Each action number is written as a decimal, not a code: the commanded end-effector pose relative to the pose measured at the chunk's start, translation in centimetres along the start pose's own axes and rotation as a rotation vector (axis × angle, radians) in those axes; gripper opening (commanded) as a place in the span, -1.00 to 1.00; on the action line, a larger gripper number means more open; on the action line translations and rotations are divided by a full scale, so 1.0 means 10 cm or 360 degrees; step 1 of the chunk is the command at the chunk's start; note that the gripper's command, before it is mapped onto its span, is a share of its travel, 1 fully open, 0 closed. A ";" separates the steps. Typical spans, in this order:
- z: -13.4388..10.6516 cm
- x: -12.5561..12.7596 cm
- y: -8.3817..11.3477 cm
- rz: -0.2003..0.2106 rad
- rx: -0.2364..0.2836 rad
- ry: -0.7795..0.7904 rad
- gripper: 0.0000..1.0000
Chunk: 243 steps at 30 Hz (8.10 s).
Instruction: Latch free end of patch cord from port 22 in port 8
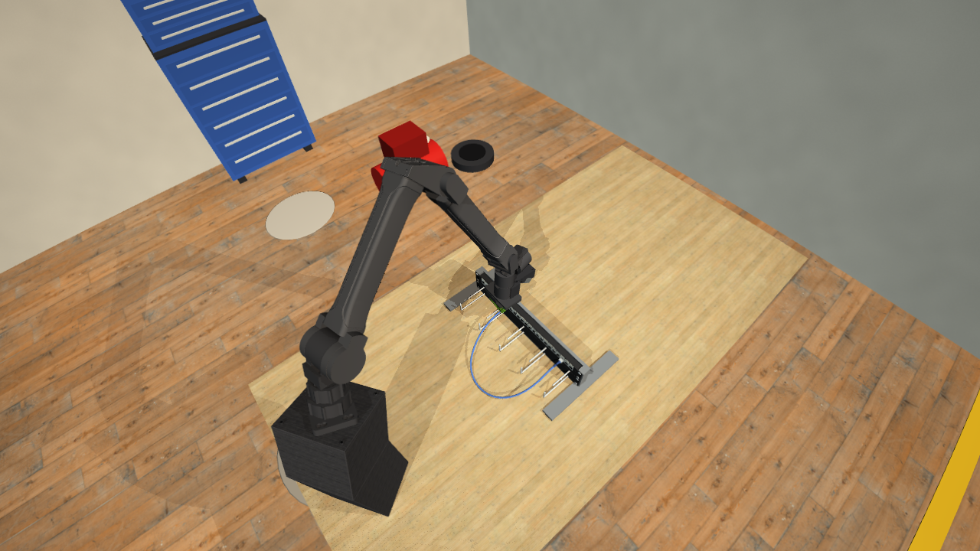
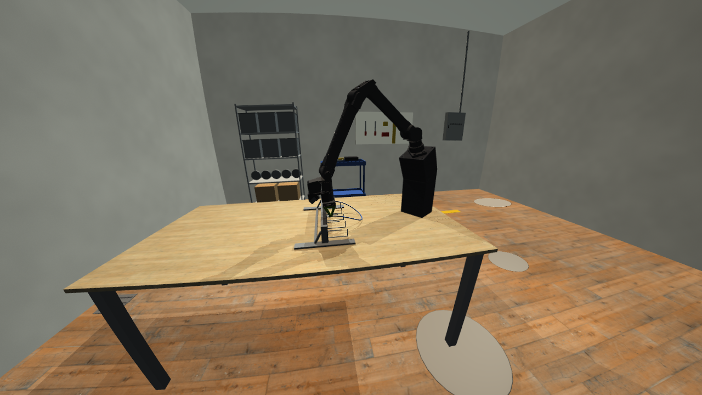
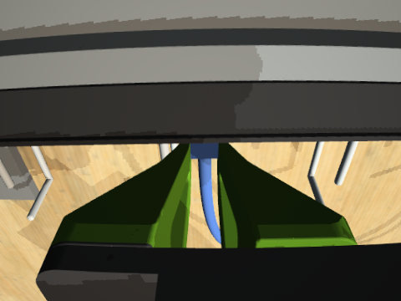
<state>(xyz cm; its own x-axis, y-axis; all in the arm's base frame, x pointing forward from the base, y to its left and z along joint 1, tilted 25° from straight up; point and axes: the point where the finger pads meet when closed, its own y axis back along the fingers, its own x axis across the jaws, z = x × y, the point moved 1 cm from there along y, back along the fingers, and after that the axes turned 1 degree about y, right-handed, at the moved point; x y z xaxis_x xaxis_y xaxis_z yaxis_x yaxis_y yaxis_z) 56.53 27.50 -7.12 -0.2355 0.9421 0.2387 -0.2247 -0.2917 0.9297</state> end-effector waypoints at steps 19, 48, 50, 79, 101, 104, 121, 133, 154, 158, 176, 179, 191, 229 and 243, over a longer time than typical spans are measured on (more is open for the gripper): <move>0.78 0.01 0.42 0.0025 -0.0271 0.0014 -1.00; 0.78 0.01 0.42 0.0025 -0.0272 0.0014 -1.00; 0.78 0.01 0.42 0.0025 -0.0272 0.0014 -1.00; 0.78 0.01 0.42 0.0025 -0.0272 0.0014 -1.00; 0.78 0.01 0.42 0.0025 -0.0272 0.0014 -1.00; 0.78 0.01 0.42 0.0025 -0.0272 0.0014 -1.00; 0.78 0.01 0.42 0.0025 -0.0272 0.0014 -1.00; 0.78 0.01 0.42 0.0025 -0.0272 0.0014 -1.00; 0.17 0.09 0.22 0.0015 -0.0091 0.0050 -1.00; 0.16 0.10 0.22 0.0014 -0.0088 0.0050 -1.00; 0.21 0.05 0.16 0.0012 -0.0087 0.0015 -0.28; 0.18 0.02 0.11 0.0008 -0.0071 0.0009 -0.28; 0.12 -0.01 0.03 0.0001 -0.0044 0.0000 -0.28; 0.12 0.01 0.11 0.0000 -0.0043 -0.0002 -0.28; 0.05 -0.02 0.02 -0.0006 -0.0016 -0.0007 -0.28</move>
<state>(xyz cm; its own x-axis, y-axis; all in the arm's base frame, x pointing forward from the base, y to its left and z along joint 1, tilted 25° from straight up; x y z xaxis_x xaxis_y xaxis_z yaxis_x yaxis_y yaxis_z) 56.56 27.50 -6.90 -0.2407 0.9411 0.2377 -0.2324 -0.2936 0.9272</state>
